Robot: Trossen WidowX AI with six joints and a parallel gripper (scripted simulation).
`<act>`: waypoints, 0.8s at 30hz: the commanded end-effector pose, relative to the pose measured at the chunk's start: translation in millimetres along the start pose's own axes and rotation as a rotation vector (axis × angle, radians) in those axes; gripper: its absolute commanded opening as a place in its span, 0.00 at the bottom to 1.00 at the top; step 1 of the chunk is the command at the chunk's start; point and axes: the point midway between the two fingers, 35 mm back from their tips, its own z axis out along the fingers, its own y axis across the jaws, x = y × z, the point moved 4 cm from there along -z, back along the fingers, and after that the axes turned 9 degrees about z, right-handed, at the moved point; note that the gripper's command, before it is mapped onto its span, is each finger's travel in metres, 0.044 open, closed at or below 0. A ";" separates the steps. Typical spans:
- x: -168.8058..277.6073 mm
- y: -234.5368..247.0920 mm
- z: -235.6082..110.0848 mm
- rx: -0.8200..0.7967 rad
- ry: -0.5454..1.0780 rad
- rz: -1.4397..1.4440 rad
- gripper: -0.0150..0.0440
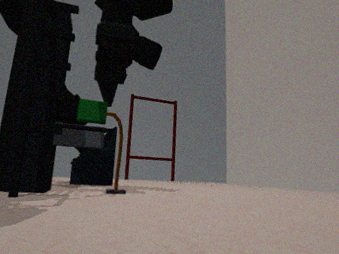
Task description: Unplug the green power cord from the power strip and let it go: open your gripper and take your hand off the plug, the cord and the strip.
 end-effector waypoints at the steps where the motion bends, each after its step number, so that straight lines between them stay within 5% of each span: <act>1: 7.5 -0.1 0.0 0.003 0.003 -0.005 0.53; 21: 14.9 -0.9 12.2 0.003 0.004 -0.005 0.53; 24: 14.3 -1.4 10.2 0.000 0.001 0.001 0.39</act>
